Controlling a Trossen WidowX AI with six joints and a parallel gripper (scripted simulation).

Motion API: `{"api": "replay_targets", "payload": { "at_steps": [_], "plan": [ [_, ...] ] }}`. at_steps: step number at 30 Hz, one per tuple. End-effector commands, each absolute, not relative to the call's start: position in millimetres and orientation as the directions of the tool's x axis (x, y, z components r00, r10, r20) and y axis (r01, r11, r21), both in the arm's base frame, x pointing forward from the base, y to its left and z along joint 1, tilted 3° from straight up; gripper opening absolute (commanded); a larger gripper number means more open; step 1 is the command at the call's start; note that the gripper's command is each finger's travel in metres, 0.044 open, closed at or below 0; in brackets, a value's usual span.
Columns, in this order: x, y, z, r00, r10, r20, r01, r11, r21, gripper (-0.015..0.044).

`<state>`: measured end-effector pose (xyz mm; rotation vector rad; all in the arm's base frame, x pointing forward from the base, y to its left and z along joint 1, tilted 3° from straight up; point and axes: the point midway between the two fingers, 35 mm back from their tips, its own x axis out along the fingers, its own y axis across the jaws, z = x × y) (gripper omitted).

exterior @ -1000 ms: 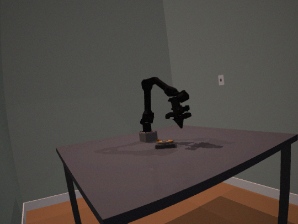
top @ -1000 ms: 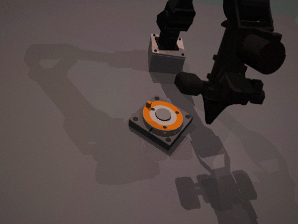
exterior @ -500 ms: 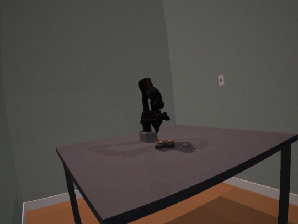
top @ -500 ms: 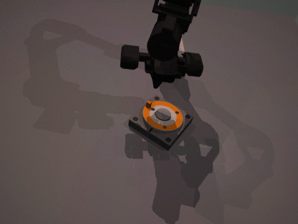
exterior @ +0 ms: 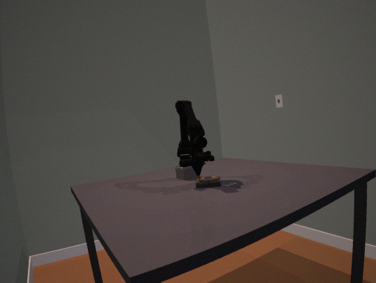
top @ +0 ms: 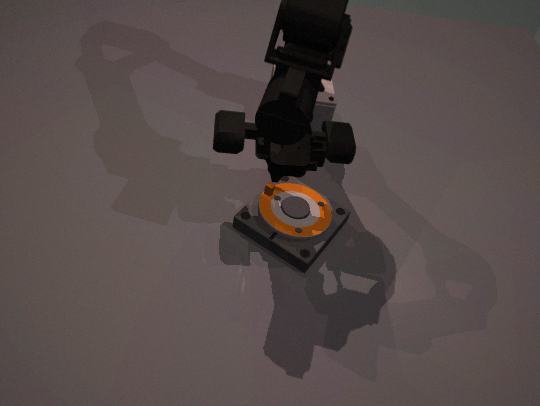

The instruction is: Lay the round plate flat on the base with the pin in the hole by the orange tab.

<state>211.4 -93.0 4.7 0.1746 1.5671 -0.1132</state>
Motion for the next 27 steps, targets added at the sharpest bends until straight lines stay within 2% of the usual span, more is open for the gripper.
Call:
{"api": "replay_targets", "payload": {
  "at_steps": [1, 27],
  "plan": [
    [213.6, -94.3, 3.6, 0.008, 0.042, -0.999, 0.179, 0.983, 0.043, 0.0],
    [239.1, -119.1, 2.0, 0.01, 0.04, -0.999, 0.179, 0.983, 0.041, 0.0]
  ]
}}
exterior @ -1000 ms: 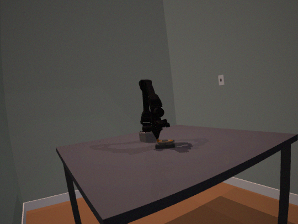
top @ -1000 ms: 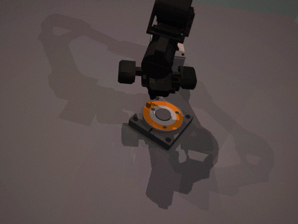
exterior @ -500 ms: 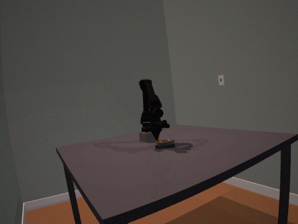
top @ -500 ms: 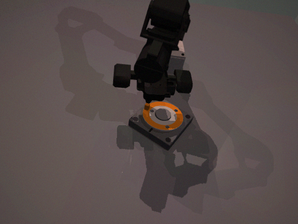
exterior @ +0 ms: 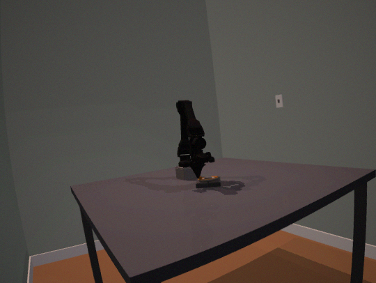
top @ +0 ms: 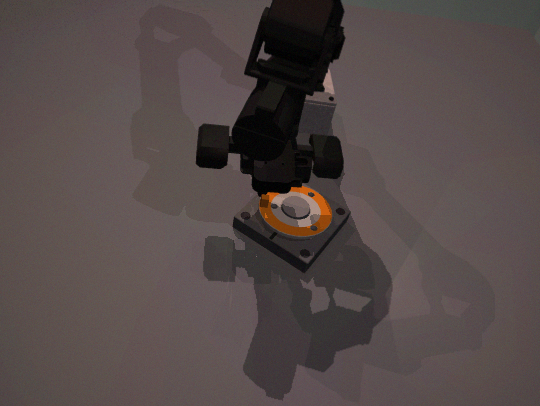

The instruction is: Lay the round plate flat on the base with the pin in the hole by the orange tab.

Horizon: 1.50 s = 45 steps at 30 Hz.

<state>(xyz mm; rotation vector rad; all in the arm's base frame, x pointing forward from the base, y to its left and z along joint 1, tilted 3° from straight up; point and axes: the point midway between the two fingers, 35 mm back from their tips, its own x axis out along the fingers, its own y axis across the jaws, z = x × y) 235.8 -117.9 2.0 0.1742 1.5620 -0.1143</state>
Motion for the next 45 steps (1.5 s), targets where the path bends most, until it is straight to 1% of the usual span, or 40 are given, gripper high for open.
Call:
{"api": "replay_targets", "payload": {
  "at_steps": [1, 24, 45],
  "plan": [
    [240.2, -119.6, 2.3, 0.01, 0.04, -0.999, 0.179, 0.983, 0.041, 0.0],
    [271.2, -121.4, 6.1, 0.012, 0.04, -0.999, 0.179, 0.983, 0.042, 0.0],
    [286.3, -114.9, 7.0, 0.013, 0.041, -0.999, 0.178, 0.983, 0.042, 0.0]
  ]
}}
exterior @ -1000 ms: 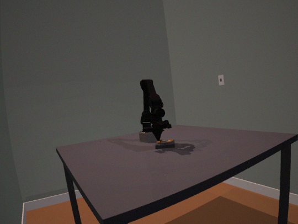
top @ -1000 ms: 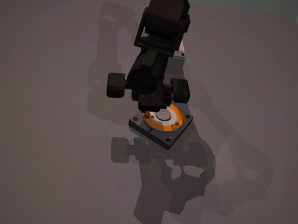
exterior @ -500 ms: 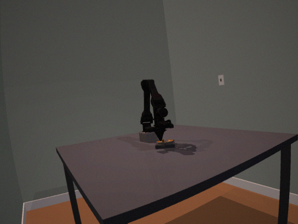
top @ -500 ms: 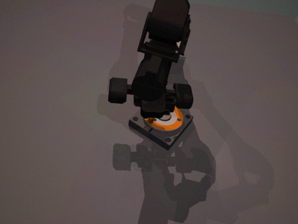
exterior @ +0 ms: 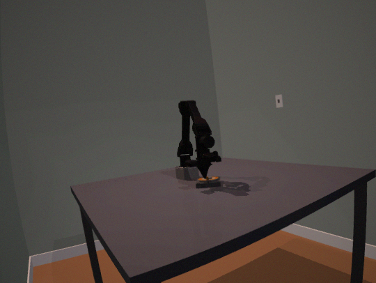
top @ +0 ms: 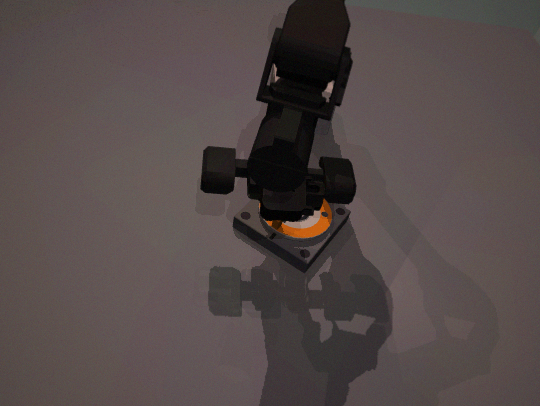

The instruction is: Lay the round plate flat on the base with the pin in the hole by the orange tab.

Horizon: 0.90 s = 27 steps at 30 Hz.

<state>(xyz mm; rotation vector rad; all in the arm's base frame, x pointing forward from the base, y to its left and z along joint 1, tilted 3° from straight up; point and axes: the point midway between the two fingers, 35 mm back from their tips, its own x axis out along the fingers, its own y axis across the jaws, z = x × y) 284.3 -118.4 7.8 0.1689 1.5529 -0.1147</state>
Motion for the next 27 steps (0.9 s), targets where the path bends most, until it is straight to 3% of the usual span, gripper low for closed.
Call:
{"api": "replay_targets", "payload": {
  "at_steps": [1, 14, 27],
  "plan": [
    [287.0, -114.5, 6.6, 0.014, 0.041, -0.999, 0.178, 0.983, 0.042, 0.0],
    [285.6, -116.8, 51.6, 0.014, 0.04, -0.999, 0.178, 0.983, 0.042, 0.0],
    [287.2, -117.3, 46.1, 0.016, 0.034, -0.999, 0.181, 0.983, 0.036, 0.0]
  ]
}}
